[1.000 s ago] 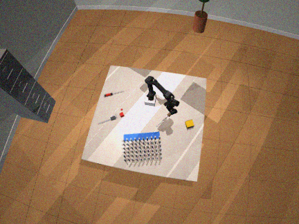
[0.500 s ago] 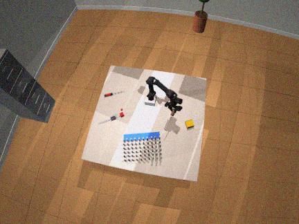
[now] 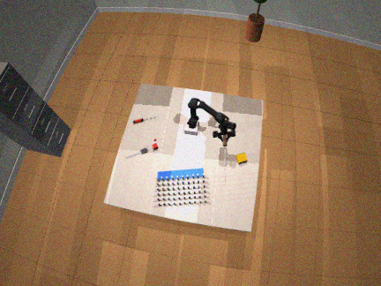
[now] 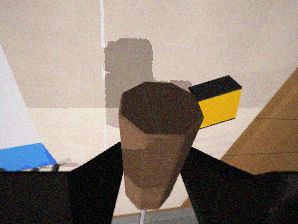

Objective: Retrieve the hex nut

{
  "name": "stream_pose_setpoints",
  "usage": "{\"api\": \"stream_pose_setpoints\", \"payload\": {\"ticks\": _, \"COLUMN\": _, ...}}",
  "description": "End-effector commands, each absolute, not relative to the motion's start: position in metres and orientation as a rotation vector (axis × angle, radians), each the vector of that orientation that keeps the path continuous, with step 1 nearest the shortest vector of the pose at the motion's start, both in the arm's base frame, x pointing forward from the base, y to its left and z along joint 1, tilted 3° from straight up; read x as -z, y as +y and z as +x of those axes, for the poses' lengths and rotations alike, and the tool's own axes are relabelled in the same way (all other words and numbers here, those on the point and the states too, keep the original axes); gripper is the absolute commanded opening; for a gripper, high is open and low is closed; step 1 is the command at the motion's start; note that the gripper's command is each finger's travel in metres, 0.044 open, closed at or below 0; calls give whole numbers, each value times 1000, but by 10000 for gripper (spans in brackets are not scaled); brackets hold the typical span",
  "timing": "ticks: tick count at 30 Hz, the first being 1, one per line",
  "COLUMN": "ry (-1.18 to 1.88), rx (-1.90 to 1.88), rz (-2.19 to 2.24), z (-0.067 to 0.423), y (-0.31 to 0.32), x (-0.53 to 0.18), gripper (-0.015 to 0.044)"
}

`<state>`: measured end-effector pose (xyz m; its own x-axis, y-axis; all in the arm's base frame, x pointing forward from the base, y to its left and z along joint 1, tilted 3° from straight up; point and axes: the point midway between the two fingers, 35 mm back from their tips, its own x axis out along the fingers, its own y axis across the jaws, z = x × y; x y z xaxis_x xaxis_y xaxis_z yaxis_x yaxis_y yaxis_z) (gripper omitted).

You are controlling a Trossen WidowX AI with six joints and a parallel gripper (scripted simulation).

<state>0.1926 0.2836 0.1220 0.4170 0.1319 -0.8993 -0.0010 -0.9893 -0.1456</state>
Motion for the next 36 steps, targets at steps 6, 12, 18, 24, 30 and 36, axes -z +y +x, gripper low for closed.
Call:
{"api": "stream_pose_setpoints", "payload": {"ticks": 6, "ry": -434, "rx": -1691, "rz": -2776, "z": 180, "y": 303, "x": -126, "gripper": 0}}
{"api": "stream_pose_setpoints", "payload": {"ticks": 12, "ry": -486, "rx": -1702, "rz": -2810, "z": 178, "y": 306, "x": -126, "gripper": 0}}
{"api": "stream_pose_setpoints", "payload": {"ticks": 18, "ry": -486, "rx": -1702, "rz": -2810, "z": 178, "y": 307, "x": -124, "gripper": 0}}
{"api": "stream_pose_setpoints", "payload": {"ticks": 24, "ry": -486, "rx": -1701, "rz": -2810, "z": 179, "y": 308, "x": -117, "gripper": 0}}
{"api": "stream_pose_setpoints", "payload": {"ticks": 30, "ry": -486, "rx": -1701, "rz": -2810, "z": 179, "y": 310, "x": -110, "gripper": 0}}
{"api": "stream_pose_setpoints", "payload": {"ticks": 36, "ry": -486, "rx": -1701, "rz": -2810, "z": 180, "y": 312, "x": -103, "gripper": 0}}
